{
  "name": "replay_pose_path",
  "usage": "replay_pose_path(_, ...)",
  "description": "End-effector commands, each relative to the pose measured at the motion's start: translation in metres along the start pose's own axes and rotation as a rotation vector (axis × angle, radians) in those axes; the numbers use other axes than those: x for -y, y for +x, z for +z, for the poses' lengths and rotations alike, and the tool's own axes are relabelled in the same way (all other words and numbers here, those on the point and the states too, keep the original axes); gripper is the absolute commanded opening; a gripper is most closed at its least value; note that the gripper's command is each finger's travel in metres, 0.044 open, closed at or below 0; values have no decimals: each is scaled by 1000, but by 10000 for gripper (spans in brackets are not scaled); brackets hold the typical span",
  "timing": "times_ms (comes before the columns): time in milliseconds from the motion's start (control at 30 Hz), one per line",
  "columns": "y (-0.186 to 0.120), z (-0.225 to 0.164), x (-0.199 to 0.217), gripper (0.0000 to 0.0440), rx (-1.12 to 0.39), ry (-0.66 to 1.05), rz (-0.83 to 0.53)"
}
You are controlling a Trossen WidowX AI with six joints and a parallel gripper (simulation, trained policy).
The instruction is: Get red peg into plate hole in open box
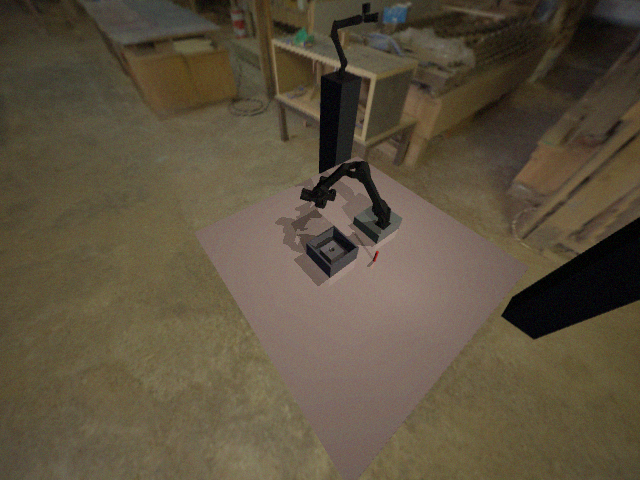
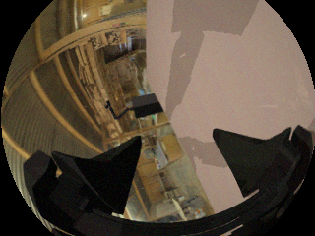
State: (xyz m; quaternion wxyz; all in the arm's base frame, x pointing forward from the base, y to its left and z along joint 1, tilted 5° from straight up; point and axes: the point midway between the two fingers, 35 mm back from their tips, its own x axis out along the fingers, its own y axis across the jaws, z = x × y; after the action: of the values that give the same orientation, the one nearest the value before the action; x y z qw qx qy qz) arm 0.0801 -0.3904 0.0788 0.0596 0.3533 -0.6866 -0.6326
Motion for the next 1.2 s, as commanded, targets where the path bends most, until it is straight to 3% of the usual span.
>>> replay_pose_path(0, -6, -5, 2, 417, -17, -19, -19)
replay_pose_path(67, -19, -15, 7, 440, -55, -63, -57)
replay_pose_path(567, -150, -54, 24, 440, -381, -452, -211)
replay_pose_path(1167, -291, -27, 36, 440, -752, -963, -264)
